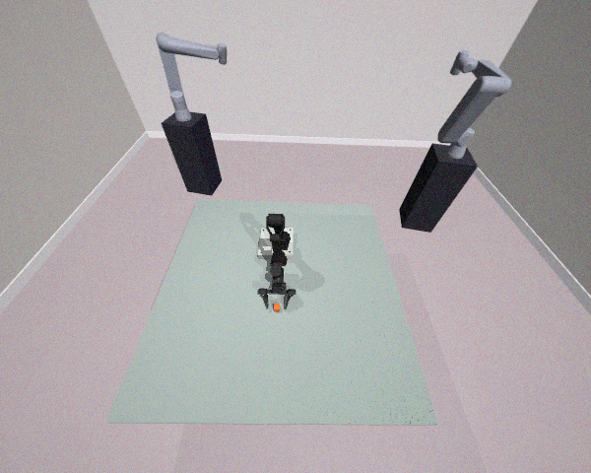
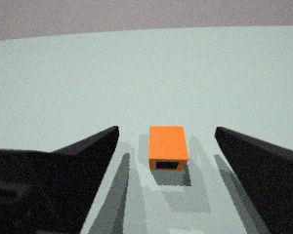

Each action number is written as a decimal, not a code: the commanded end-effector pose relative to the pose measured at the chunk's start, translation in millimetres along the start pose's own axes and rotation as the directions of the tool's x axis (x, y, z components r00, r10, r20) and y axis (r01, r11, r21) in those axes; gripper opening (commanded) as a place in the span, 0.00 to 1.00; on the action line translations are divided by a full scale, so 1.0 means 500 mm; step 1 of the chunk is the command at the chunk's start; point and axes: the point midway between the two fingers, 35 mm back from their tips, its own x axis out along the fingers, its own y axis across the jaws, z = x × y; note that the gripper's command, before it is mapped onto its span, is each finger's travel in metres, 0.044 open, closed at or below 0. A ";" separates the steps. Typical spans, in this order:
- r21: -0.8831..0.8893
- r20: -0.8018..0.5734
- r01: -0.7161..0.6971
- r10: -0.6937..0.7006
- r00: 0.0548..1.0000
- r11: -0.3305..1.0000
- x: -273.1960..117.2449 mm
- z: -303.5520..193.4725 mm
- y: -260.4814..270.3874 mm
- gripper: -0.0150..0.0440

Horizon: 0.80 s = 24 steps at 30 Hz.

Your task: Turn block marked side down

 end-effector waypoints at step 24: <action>-0.002 -0.376 -0.004 0.003 0.927 1.000 -0.045 0.092 0.002 1.00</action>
